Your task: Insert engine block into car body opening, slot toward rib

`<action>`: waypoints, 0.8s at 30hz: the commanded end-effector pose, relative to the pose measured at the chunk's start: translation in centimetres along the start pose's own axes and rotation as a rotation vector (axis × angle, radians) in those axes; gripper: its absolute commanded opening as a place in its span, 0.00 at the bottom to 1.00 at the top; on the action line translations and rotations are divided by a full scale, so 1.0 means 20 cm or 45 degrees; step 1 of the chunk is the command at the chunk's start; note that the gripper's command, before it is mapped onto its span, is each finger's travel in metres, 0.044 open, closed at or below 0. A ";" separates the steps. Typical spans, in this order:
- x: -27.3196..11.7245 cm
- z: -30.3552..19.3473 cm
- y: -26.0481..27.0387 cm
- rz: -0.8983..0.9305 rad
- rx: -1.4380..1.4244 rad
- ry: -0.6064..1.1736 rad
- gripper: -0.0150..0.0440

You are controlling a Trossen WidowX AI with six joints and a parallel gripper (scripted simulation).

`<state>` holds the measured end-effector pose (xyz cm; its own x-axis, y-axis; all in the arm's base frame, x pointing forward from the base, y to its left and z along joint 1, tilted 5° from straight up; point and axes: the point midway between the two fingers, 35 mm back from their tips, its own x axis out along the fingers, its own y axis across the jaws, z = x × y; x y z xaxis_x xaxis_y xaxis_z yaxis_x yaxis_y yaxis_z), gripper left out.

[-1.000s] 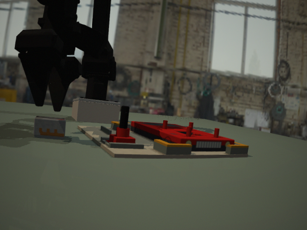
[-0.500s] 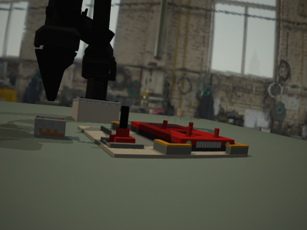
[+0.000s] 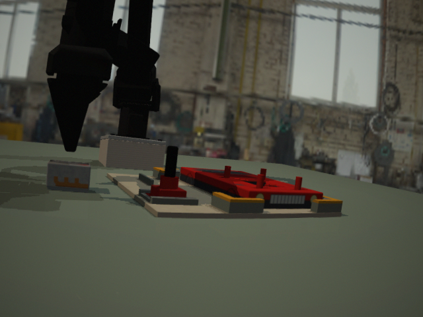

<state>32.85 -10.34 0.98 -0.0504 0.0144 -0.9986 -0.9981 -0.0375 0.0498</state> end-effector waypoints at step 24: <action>0.14 0.00 0.00 0.002 0.000 0.008 0.64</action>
<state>32.66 -10.27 -1.76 -0.0513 0.0146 -0.9986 -0.9980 -0.0378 0.0508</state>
